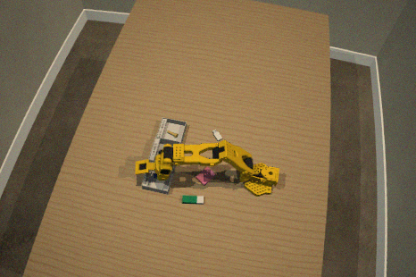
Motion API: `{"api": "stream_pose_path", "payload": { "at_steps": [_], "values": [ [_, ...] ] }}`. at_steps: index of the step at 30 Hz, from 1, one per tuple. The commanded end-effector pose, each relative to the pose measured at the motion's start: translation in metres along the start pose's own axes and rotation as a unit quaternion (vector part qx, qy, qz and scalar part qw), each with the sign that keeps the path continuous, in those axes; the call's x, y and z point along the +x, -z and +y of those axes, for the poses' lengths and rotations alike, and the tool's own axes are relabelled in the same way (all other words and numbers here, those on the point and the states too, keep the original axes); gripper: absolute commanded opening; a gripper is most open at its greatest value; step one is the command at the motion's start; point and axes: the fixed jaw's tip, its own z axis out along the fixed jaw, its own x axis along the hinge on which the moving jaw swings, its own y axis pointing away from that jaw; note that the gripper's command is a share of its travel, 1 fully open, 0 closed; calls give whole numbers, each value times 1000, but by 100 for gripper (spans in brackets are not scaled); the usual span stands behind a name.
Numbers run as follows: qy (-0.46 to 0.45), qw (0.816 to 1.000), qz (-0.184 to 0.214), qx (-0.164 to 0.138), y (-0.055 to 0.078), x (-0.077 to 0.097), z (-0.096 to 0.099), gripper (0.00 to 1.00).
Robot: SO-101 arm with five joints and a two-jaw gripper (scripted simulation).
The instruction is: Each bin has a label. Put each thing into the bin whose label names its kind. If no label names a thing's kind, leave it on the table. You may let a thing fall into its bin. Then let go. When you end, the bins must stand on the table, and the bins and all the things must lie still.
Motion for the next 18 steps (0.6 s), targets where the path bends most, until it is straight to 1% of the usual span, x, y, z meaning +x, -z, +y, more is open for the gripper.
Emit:
{"api": "stream_pose_path", "payload": {
  "at_steps": [1, 7, 8, 18],
  "values": [
    [9, 999, -46, -2, 17, -12, 4, 0],
    [9, 999, -46, -2, 16, -12, 4, 0],
    [8, 998, -58, -2, 21, -13, 3, 0],
    [8, 998, -58, -2, 21, -13, 3, 0]
  ]
}}
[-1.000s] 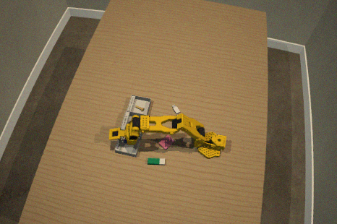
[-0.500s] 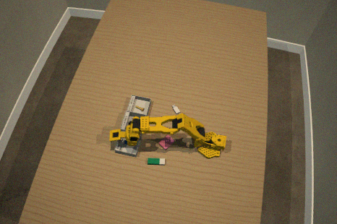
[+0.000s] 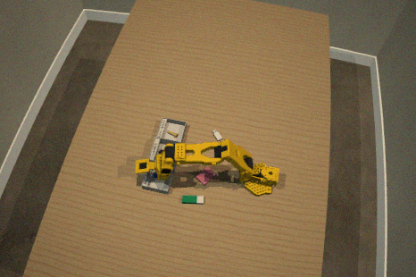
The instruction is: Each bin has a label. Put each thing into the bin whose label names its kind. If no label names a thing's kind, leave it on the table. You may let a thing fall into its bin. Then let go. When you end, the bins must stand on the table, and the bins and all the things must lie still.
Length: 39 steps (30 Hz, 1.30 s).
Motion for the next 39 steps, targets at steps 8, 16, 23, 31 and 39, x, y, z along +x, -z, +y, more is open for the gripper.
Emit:
{"api": "stream_pose_path", "payload": {
  "at_steps": [8, 16, 23, 31, 39],
  "values": [
    [8, 999, -41, -2, 16, -12, 3, 0],
    [8, 999, -41, -2, 12, -11, 3, 0],
    [8, 999, -41, -2, 11, -10, 3, 0],
    [8, 999, -41, -2, 7, -10, 3, 0],
    [8, 999, -41, -2, 5, -9, 3, 0]
  ]
}}
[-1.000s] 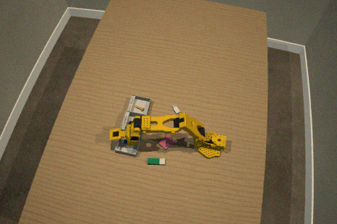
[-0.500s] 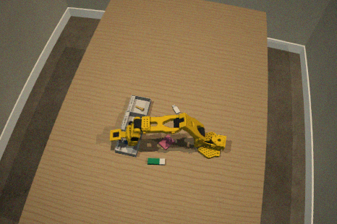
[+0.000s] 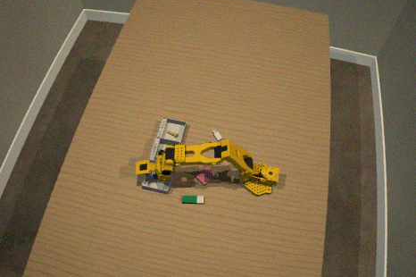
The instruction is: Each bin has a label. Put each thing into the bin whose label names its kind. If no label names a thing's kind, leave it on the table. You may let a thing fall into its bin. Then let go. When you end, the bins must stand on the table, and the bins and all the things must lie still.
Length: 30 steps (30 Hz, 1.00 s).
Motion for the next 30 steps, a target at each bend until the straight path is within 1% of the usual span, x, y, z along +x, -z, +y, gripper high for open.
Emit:
{"api": "stream_pose_path", "payload": {
  "at_steps": [1, 22, 30],
  "values": [
    [8, 999, -38, -2, 15, -11, 3, 0],
    [8, 999, -38, -2, 11, -11, 3, 0],
    [8, 999, -38, -2, 11, -11, 3, 5]
  ]
}}
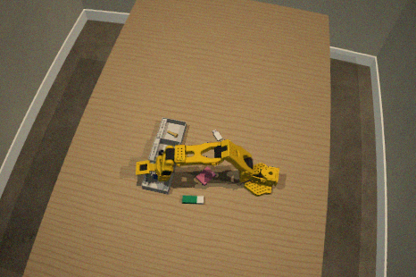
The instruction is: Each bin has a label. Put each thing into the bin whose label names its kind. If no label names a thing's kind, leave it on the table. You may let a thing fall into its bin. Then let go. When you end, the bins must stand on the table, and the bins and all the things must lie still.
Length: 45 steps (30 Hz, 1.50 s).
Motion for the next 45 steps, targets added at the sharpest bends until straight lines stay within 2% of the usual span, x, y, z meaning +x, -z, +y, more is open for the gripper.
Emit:
{"api": "stream_pose_path", "payload": {
  "at_steps": [1, 14, 27, 31, 37, 39, 45],
  "values": [
    [8, 999, -35, -2, 14, -11, 3, 6],
    [8, 999, -35, -2, 14, -11, 3, 15],
    [8, 999, -35, -2, 15, -11, 3, 16],
    [8, 999, -35, -2, 22, -12, 3, 16],
    [8, 999, -35, -2, 38, -12, 3, 16],
    [8, 999, -35, -2, 38, -12, 3, 16],
    [8, 999, -35, -2, 55, -11, 3, 16]
  ]
}}
